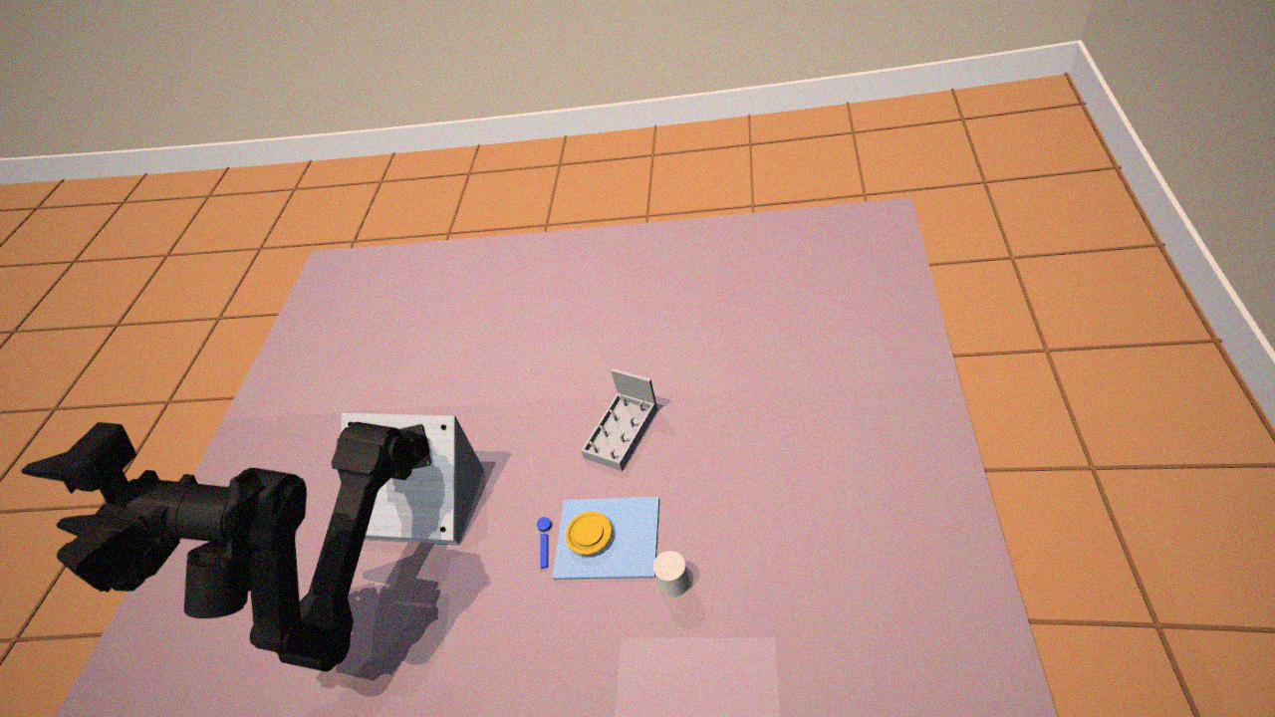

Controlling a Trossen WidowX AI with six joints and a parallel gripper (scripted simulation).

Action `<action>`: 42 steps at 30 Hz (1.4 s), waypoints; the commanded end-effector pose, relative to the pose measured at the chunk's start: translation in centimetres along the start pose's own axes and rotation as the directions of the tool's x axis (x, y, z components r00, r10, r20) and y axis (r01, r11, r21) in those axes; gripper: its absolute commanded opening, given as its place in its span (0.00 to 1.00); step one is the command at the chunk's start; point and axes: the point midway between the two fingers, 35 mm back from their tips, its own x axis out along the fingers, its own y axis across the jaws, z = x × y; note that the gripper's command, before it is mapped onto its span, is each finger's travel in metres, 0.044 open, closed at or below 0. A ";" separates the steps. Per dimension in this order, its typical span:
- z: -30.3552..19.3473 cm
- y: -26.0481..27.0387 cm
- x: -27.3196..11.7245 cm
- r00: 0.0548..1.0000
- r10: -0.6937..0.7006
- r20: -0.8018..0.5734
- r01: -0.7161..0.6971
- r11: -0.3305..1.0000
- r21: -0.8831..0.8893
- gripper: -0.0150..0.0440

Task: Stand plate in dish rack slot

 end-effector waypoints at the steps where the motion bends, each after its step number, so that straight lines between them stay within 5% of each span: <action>1: 0.0 -0.1 0.0 1.000 -0.003 0.001 0.003 1.000 0.003 0.93; 22: -2.4 -12.1 -2.3 0.905 -0.420 0.061 0.393 0.884 0.255 0.93; 42: -8.7 -22.6 -11.2 0.555 -0.826 -0.098 0.780 0.475 0.407 0.93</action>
